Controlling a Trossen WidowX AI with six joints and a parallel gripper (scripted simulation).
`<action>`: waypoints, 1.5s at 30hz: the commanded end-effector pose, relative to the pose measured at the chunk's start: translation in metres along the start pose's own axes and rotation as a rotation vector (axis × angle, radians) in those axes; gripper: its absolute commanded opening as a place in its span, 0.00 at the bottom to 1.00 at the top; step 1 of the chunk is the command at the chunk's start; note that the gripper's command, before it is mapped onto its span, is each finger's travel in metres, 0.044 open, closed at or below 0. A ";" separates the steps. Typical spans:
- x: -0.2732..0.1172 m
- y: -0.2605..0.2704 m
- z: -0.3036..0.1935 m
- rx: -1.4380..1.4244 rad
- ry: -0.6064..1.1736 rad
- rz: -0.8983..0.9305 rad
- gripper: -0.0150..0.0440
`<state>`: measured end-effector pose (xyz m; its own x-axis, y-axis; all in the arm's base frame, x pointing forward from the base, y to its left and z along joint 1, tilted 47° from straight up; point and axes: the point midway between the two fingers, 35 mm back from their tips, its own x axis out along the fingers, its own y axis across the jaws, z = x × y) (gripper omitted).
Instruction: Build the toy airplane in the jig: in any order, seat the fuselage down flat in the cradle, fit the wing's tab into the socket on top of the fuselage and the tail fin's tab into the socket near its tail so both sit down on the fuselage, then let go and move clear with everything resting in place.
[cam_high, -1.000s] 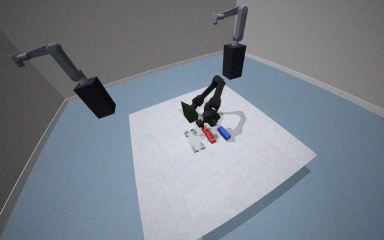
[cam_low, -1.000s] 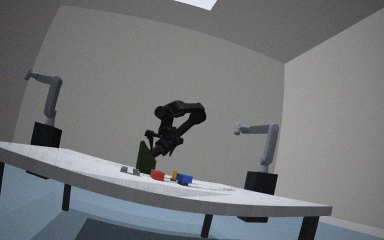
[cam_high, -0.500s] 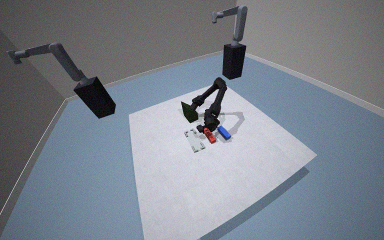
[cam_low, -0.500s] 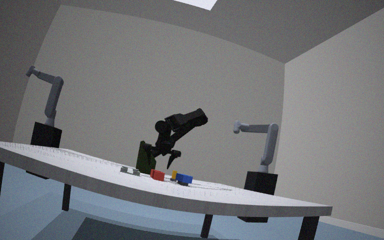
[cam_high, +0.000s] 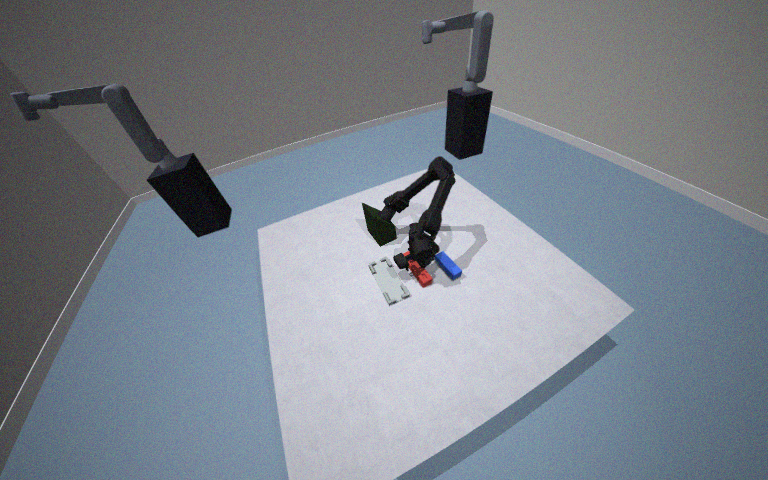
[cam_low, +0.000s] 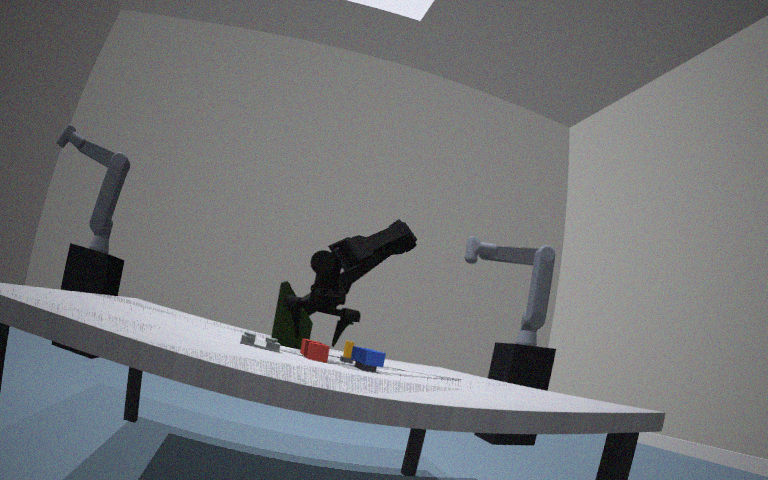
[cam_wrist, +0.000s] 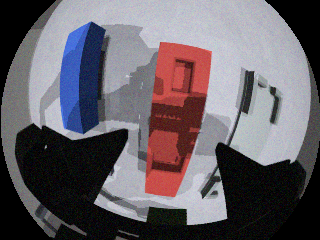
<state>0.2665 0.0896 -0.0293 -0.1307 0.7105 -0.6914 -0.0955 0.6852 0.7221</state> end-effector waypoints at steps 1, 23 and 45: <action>0.009 0.001 -0.003 0.008 0.007 0.007 1.00; 0.032 0.002 -0.004 0.008 0.008 0.010 0.73; 0.008 -0.001 0.001 0.009 0.005 0.001 0.25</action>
<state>0.2613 0.1018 -0.0408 -0.1437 0.7155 -0.6836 -0.0768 0.6807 0.7286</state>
